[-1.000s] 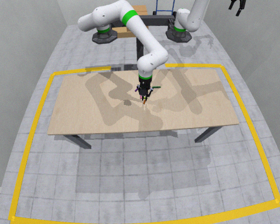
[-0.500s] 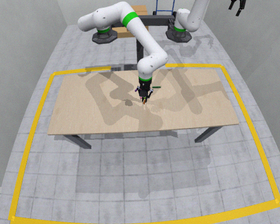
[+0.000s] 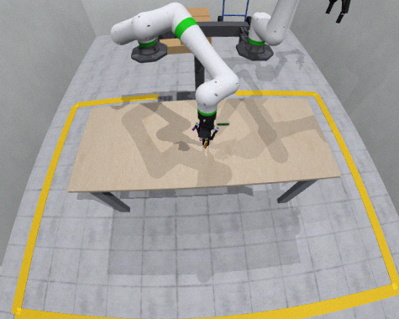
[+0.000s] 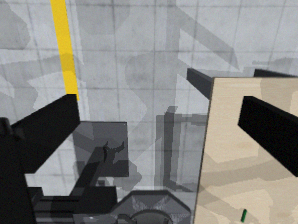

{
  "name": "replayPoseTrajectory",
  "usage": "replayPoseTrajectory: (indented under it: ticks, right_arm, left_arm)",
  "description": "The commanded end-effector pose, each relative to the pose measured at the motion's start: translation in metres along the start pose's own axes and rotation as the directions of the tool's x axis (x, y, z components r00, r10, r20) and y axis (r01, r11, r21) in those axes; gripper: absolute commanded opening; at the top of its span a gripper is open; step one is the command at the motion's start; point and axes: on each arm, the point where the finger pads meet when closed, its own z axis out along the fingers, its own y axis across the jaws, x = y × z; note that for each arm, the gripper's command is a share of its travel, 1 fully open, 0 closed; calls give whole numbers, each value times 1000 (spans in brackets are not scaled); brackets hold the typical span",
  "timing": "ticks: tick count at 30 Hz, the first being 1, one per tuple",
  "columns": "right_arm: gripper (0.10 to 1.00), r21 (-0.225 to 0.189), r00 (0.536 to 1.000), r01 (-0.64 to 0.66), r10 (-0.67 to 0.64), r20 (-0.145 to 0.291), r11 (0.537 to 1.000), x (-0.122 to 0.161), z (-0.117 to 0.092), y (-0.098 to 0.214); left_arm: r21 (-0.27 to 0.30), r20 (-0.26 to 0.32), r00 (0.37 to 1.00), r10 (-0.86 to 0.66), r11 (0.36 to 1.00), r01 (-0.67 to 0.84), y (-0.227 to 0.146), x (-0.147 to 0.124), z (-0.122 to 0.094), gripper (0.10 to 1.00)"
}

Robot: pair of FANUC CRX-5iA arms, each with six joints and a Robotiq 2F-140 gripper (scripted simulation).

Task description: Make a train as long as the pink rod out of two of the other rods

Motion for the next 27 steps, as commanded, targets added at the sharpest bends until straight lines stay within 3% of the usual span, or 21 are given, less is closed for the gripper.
replayPoseTrajectory:
  ticks: [1,27]
  right_arm:
    - [231,2,1000,0,0,-2,1000,1,-2,-1]
    - [231,2,1000,0,0,-2,1000,1,10,-1]
  left_arm:
    - [0,-2,1000,0,1000,0,0,0,-1,1000]
    - [0,-2,1000,0,1000,0,0,0,-1,1000]
